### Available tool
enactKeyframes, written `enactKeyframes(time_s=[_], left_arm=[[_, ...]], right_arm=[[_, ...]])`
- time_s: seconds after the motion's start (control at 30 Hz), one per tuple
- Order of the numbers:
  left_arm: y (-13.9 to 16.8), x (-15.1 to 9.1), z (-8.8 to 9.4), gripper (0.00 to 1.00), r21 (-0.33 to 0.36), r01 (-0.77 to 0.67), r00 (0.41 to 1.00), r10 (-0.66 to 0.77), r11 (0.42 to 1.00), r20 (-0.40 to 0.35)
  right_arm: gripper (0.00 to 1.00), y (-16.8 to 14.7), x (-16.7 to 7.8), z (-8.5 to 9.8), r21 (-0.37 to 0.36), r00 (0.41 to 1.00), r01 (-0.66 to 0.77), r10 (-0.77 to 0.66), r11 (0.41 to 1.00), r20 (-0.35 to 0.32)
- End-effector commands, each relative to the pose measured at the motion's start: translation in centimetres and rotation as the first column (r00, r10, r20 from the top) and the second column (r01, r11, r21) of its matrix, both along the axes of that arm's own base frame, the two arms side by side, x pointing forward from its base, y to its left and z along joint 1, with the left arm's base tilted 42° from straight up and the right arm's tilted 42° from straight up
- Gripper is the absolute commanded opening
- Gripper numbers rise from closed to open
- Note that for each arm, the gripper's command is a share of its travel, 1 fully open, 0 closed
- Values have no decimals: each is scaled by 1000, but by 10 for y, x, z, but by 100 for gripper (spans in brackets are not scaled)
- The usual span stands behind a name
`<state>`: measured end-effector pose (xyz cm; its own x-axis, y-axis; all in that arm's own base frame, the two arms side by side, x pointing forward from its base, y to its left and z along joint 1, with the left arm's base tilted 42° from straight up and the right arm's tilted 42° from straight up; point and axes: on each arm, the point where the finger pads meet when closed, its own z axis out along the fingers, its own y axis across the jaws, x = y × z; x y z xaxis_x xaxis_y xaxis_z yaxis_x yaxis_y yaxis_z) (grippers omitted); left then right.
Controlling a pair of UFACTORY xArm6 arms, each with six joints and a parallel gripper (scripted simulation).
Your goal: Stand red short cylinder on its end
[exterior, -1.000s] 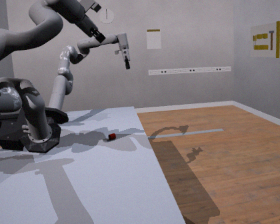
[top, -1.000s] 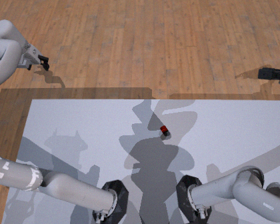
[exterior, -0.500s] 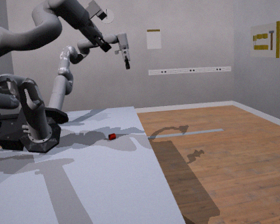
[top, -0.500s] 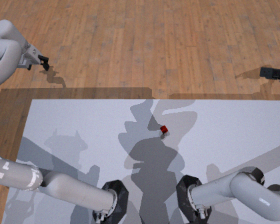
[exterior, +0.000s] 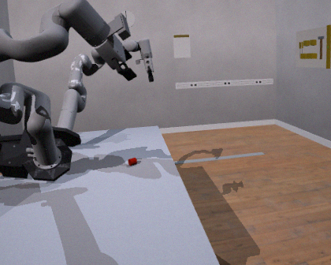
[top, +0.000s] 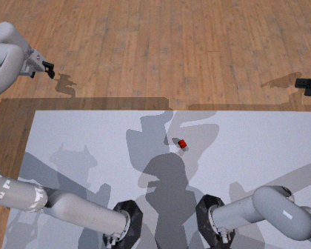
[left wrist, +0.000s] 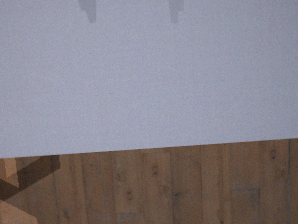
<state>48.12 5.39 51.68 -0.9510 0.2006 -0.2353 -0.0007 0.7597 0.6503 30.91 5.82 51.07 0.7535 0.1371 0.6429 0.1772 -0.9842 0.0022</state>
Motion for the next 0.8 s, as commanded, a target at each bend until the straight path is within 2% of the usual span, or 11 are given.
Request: enactKeyframes(time_s=[0.0, 0.13, 0.2, 0.33, 0.67, 0.77], left_arm=[[-1, 0, 1, 100, 0, 1, 1000, -1, 1000, 3], [-1, 0, 1, 100, 0, 1, 1000, -1, 1000, 3], [-1, 0, 1, 100, 0, 1, 1000, -1, 1000, 3], [-1, 0, 1, 100, 0, 1, 1000, -1, 1000, 3], [-1, 0, 1, 100, 0, 1, 1000, -1, 1000, 3], [-1, 0, 1, 100, 0, 1, 1000, -1, 1000, 3]], right_arm=[[100, -42, 7, 1, 3, 992, 127, -127, 992, 2], [100, -78, 7, 1, 3, 971, 239, -239, 971, 2], [100, -78, 7, 1, 3, 971, 239, -239, 971, 2], [100, -116, 2, 1, 3, 936, 353, -353, 936, 2], [100, -207, -30, 1, 3, 784, 620, -620, 784, 2], [100, -207, -30, 1, 3, 784, 620, -620, 784, 2]])
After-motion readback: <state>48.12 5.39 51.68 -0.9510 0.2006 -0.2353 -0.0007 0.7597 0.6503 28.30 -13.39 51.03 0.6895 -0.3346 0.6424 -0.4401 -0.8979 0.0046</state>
